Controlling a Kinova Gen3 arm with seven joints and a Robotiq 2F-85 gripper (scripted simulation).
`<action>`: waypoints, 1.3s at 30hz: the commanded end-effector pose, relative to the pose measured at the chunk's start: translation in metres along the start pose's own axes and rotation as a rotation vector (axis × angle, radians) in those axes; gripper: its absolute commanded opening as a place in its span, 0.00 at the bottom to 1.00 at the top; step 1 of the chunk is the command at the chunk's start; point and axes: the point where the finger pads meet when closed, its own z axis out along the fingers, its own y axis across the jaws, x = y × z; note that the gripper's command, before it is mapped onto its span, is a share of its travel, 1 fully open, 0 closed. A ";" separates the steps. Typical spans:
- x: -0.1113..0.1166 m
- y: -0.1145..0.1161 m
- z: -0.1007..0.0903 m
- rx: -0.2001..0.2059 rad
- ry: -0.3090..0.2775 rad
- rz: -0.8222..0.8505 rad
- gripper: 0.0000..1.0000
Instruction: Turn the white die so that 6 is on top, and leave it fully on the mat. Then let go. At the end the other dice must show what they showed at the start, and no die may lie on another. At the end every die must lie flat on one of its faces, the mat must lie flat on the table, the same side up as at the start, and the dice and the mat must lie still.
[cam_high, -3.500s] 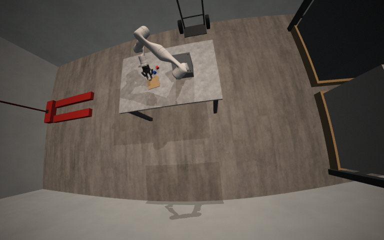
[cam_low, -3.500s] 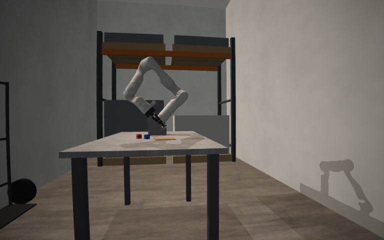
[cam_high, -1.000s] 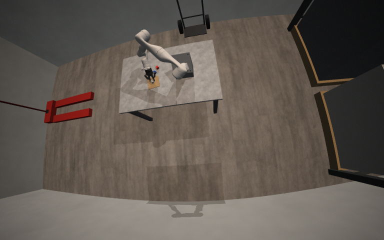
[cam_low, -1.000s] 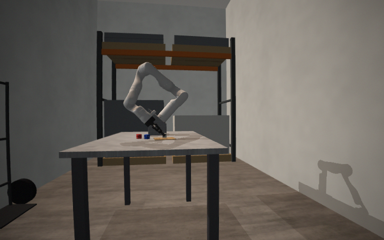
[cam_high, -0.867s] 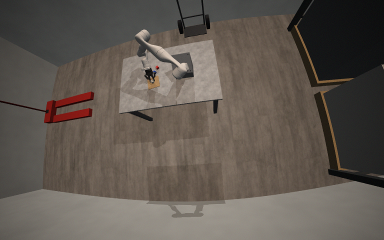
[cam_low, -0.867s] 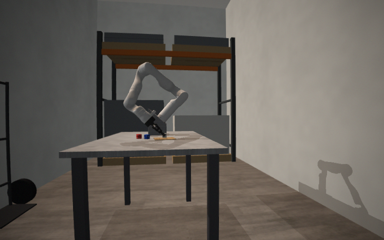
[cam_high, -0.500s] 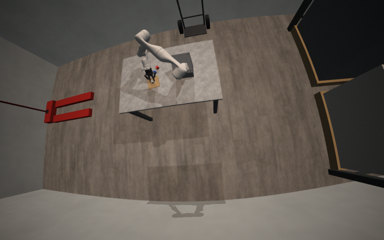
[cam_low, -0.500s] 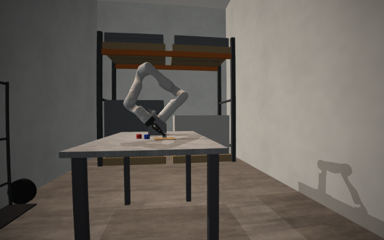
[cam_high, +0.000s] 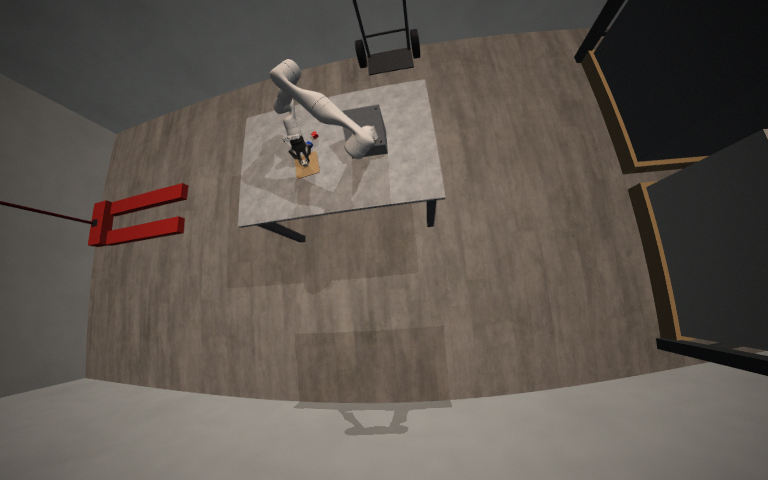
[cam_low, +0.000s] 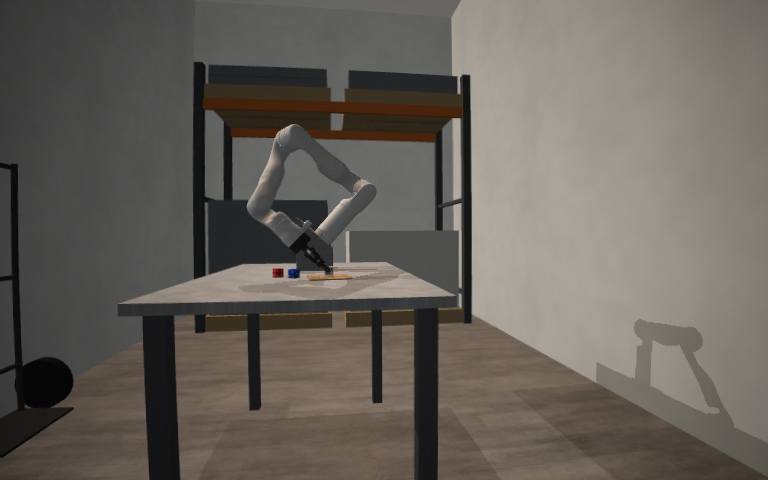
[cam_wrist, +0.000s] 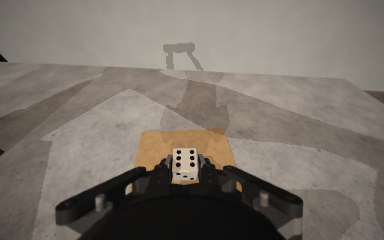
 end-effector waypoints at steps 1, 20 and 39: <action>0.000 0.001 -0.001 -0.001 -0.001 -0.001 0.26; -0.002 0.001 0.001 -0.001 -0.001 -0.001 0.26; -0.003 0.001 0.003 -0.001 -0.001 -0.001 0.26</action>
